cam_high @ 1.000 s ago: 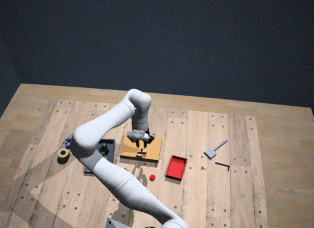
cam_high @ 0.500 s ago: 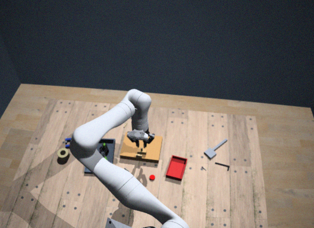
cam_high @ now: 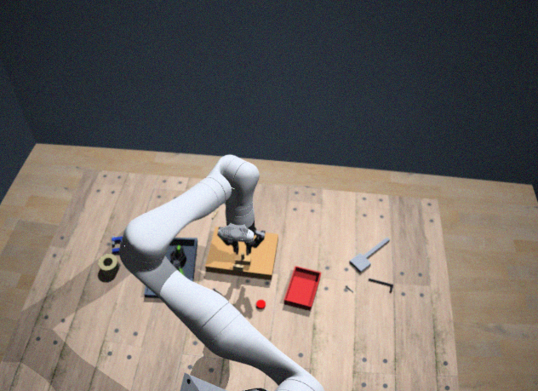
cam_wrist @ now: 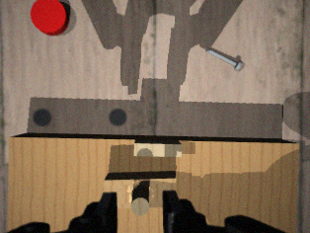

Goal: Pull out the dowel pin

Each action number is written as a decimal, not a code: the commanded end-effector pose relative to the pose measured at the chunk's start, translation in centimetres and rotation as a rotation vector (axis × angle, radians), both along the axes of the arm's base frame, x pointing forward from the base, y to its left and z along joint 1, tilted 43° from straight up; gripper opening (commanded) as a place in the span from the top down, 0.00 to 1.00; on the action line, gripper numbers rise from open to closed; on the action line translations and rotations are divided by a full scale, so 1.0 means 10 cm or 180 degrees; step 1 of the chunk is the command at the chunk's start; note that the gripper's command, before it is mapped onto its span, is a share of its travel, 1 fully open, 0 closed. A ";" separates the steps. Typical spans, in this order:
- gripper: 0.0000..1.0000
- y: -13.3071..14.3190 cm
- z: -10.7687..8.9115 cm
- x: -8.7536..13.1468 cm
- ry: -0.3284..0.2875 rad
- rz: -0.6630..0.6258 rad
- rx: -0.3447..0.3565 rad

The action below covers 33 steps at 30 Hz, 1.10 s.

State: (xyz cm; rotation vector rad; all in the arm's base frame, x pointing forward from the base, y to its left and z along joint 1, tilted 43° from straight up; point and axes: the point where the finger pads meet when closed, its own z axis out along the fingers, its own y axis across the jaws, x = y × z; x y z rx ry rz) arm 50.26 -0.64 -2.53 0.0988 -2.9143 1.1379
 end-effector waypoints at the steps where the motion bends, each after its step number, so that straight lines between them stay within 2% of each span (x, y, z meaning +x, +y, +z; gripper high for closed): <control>1: 0.66 0.00 -0.01 0.00 -0.0004 0.0004 0.0003; 33: 0.66 -0.17 -0.19 0.01 -0.0004 0.0004 0.0003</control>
